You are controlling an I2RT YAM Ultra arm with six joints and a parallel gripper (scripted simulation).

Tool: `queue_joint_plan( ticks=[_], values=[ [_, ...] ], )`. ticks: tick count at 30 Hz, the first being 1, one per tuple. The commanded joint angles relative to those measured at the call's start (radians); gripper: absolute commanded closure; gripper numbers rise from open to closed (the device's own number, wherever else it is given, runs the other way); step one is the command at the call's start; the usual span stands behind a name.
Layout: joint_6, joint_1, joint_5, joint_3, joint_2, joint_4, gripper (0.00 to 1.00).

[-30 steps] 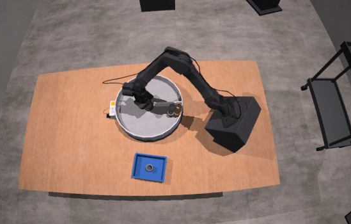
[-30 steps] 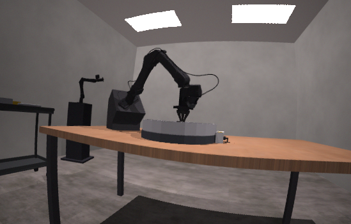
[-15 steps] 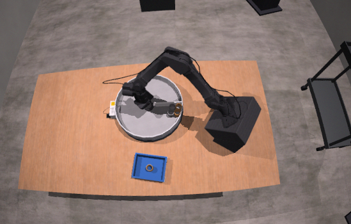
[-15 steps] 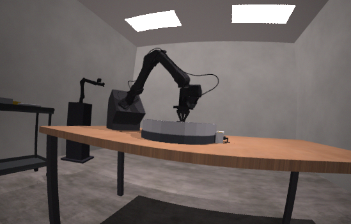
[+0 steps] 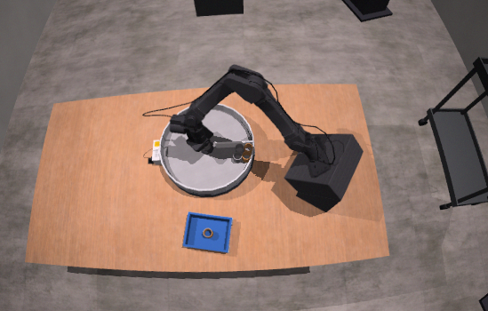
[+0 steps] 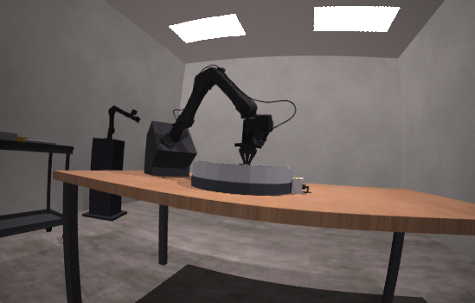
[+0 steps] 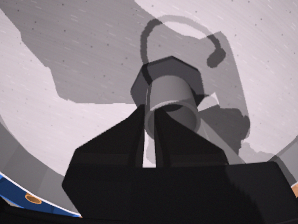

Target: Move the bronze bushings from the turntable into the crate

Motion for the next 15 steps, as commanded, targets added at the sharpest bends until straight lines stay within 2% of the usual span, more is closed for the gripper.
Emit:
queue_joint_plan(
  ticks=[1,15],
  values=[
    [-0.005,0.009,-0.001,0.03,-0.012,0.015,1.0],
    [-0.006,0.007,-0.002,-0.001,-0.018,0.021,1.0]
  ],
)
